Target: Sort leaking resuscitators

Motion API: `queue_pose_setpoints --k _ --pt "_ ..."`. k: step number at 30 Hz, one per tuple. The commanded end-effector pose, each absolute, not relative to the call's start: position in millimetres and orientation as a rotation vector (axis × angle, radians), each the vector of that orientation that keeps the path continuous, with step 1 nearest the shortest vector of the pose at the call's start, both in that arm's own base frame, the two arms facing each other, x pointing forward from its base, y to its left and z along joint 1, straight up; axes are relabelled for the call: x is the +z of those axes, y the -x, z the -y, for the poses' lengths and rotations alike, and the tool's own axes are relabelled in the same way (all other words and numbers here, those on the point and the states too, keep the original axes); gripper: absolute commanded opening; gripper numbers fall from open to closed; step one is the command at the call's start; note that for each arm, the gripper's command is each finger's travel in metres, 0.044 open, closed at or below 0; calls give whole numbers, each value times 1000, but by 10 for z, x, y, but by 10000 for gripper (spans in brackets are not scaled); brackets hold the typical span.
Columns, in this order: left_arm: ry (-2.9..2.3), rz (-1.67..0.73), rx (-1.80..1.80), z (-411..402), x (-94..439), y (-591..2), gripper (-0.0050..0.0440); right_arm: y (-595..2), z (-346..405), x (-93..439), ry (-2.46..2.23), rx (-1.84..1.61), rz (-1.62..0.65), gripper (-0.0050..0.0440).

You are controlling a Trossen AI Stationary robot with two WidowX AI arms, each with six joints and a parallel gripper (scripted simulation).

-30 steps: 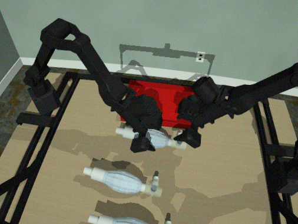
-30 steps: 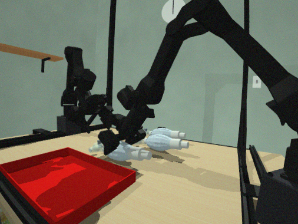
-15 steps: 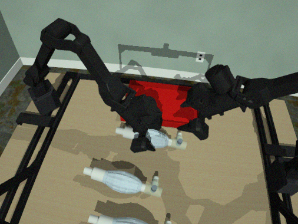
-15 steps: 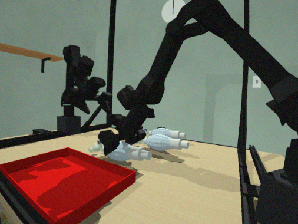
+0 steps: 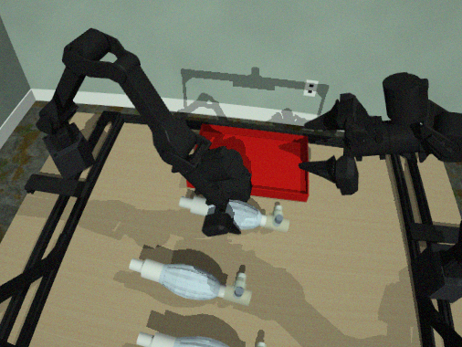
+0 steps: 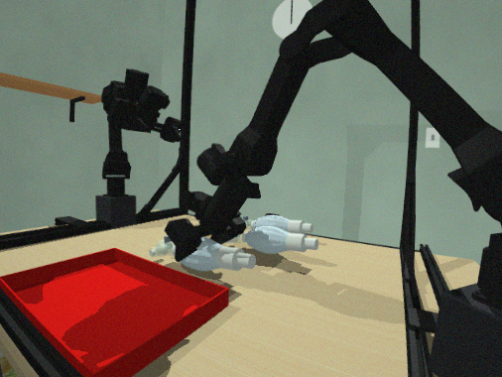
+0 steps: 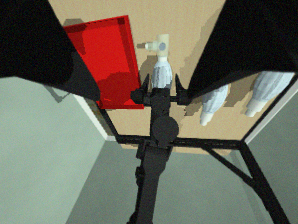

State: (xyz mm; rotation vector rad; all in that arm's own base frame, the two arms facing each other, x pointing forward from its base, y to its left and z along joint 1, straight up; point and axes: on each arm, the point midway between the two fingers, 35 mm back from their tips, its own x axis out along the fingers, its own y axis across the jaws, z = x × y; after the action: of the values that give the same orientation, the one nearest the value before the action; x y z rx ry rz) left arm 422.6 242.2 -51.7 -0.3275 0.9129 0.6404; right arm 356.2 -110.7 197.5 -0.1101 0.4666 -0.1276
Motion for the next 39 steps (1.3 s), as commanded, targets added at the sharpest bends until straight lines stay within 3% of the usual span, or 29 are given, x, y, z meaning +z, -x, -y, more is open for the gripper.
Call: queue_pose_setpoints --k 1,6,12,23,39 --pt "329 -912 640 -2420 -514 -4227 440 -3341 1016 2319 146 -140 -356 440" --pt "329 -912 640 -2420 -514 -4227 440 -2980 873 2728 194 -161 -201 440" --pt "329 -912 640 -2420 -514 -4227 440 -2980 873 2728 194 -161 -201 440" --pt "329 -910 641 -2422 -509 -4233 440 -2525 1168 1458 54 -100 -773 440" --pt "329 -912 641 -2421 -514 -4228 440 -2309 1138 1189 -26 -61 -905 440"
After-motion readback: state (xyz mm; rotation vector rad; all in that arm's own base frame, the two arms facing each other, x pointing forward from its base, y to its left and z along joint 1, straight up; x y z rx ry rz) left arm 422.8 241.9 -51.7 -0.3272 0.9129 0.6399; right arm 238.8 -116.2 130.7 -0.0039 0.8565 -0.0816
